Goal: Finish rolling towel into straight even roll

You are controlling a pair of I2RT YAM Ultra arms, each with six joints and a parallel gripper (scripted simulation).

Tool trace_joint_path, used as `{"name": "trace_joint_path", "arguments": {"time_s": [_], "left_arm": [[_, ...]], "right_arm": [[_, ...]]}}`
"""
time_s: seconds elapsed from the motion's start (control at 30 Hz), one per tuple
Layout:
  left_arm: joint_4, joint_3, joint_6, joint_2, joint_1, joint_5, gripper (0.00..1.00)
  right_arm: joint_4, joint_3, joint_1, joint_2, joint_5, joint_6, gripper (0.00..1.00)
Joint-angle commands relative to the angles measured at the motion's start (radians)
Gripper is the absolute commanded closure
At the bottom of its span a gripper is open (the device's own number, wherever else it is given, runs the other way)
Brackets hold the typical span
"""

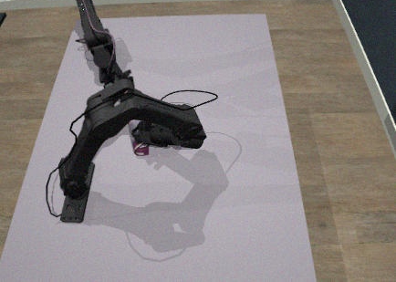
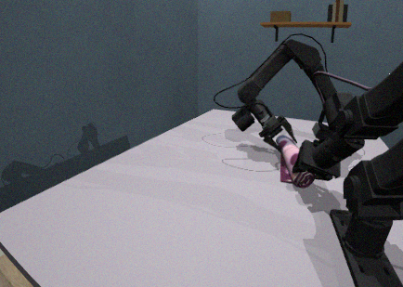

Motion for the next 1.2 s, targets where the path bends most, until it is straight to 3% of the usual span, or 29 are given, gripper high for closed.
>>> {"name": "trace_joint_path", "arguments": {"time_s": [0.0, 0.17, 0.23, 0.3, 1.0, 1.17], "left_arm": [[0.023, 0.035, -0.001, 0.011, 0.004, -0.002, 0.55], [0.023, 0.035, -0.001, 0.011, 0.004, -0.002, 0.55], [0.023, 0.035, -0.001, 0.011, 0.004, -0.002, 0.55], [0.023, 0.035, -0.001, 0.011, 0.004, -0.002, 0.55], [0.023, 0.036, -0.001, 0.011, 0.005, 0.0, 0.55], [0.011, 0.043, 0.002, 0.007, 0.04, 0.049, 0.55]], "right_arm": [[-0.012, 0.016, 0.013, 0.002, -0.002, -0.007, 0.36], [-0.028, 0.021, 0.014, -0.008, -0.002, -0.007, 0.21], [-0.028, 0.021, 0.014, -0.008, -0.002, -0.007, 0.21], [-0.03, 0.022, 0.014, -0.009, -0.002, -0.007, 0.15], [-0.089, 0.14, -0.116, -0.112, 0.049, 0.009, 0.15], [-0.089, 0.14, -0.116, -0.112, 0.049, 0.009, 0.15]]}}
